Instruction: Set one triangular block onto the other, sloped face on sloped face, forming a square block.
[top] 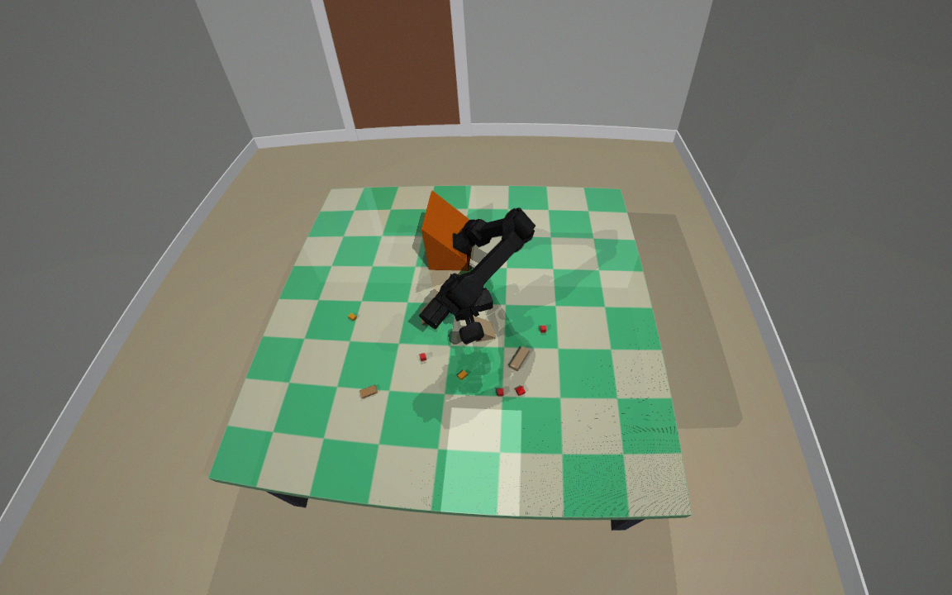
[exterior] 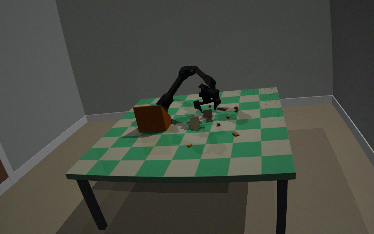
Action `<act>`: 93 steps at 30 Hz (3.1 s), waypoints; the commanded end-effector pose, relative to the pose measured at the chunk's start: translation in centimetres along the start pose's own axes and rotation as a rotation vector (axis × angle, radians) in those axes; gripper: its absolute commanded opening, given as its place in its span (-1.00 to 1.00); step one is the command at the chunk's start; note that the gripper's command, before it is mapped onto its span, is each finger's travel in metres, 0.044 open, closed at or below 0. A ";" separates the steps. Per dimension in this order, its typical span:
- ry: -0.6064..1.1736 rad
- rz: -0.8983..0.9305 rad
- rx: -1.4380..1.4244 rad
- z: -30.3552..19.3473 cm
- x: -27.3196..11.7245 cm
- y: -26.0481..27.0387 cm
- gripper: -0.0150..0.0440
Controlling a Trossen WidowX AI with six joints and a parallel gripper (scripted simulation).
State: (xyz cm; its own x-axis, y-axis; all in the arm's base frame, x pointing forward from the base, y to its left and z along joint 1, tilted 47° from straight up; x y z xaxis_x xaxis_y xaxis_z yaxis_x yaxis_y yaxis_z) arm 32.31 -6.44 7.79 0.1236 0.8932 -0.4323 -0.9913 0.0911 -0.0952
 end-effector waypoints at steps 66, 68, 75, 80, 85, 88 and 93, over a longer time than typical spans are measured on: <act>0.420 -0.053 0.042 5.4 3.2 1.6 -0.49; 0.470 -0.061 0.042 6.0 3.3 1.7 -0.49; 0.648 -0.092 0.040 7.9 3.8 1.9 -0.49; 0.777 -0.114 0.038 9.3 4.4 2.1 -0.49; 0.905 -0.136 0.036 10.5 5.1 2.3 -0.49; 0.981 -0.150 0.035 11.2 5.6 2.4 -0.49; 1.109 -0.172 0.033 12.3 6.6 2.6 -0.49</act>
State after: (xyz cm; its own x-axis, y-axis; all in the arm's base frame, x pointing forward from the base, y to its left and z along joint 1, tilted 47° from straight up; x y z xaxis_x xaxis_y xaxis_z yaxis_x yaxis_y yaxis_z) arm 29.94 4.40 15.16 0.2047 0.0633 -0.9768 -0.9623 0.1956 -0.1890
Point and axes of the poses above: the point midway between the two fingers, 35 mm back from their tips, its own x axis out along the fingers, its own y axis across the jaws, z = x × y, the point moved 5 cm from there along -x, back along the fingers, and after that the axes turned 11 degrees about x, right-handed, at the moved point
